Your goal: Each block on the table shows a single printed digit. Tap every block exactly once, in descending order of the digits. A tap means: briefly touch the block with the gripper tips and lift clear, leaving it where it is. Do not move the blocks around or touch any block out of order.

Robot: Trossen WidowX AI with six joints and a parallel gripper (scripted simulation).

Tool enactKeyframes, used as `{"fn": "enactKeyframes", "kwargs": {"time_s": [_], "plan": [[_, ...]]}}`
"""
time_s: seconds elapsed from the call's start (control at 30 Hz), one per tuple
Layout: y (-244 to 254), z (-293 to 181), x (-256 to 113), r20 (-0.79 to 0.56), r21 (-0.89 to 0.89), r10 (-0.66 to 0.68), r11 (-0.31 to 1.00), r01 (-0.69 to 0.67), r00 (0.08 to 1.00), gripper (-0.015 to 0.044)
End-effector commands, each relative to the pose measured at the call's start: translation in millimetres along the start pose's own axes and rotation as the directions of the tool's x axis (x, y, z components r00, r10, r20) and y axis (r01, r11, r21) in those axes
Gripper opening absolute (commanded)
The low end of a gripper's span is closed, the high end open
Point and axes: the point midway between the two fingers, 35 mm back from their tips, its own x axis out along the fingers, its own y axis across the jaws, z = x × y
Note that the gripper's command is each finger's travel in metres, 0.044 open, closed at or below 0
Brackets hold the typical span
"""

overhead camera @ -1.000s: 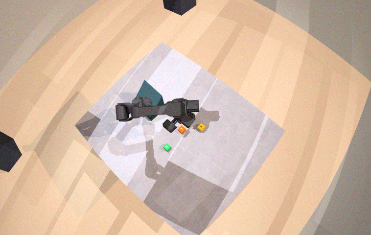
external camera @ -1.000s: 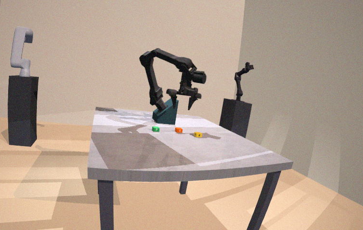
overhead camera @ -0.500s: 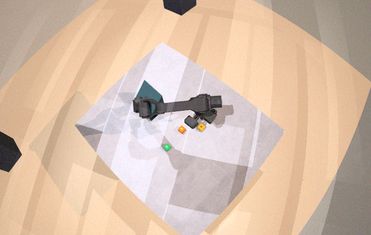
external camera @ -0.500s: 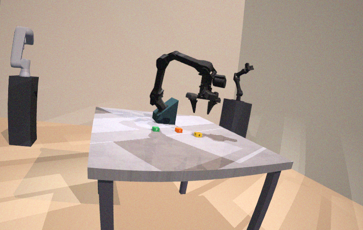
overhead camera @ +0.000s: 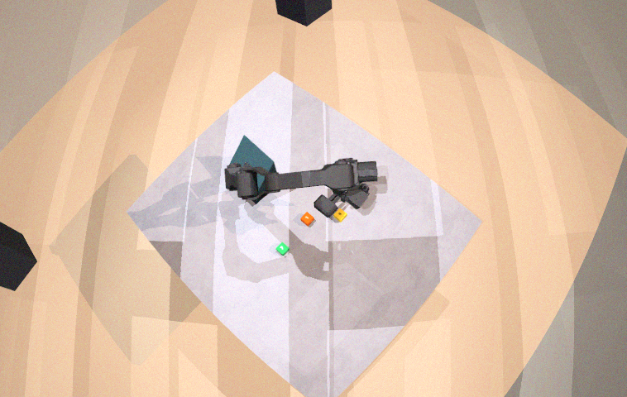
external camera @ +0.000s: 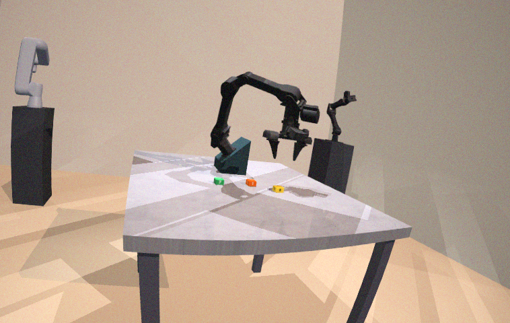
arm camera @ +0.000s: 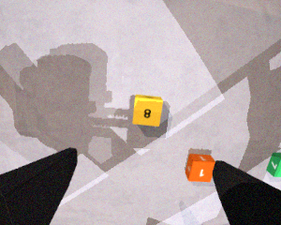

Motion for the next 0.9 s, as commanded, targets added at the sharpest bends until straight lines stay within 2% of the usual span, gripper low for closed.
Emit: {"fn": "enactKeyframes", "kwargs": {"time_s": [0.0, 0.1, 0.17, 0.33, 0.57, 0.87], "plan": [[1, 0, -1, -0.002, 0.004, 0.004, 1.000, -0.004, 1.000, 0.0400], [1, 0, -1, -0.002, 0.004, 0.004, 1.000, -0.004, 1.000, 0.0400], [1, 1, 10, -0.002, 0.004, 0.005, 1.000, -0.005, 1.000, 0.0348], [1, 1, 78, -0.002, 0.005, 0.002, 1.000, -0.002, 1.000, 0.0216], [0, 0, 81, -0.002, 0.005, 0.001, 1.000, -0.001, 1.000, 0.0032], [0, 0, 81, -0.002, 0.005, 0.001, 1.000, -0.001, 1.000, 0.0020]]}}
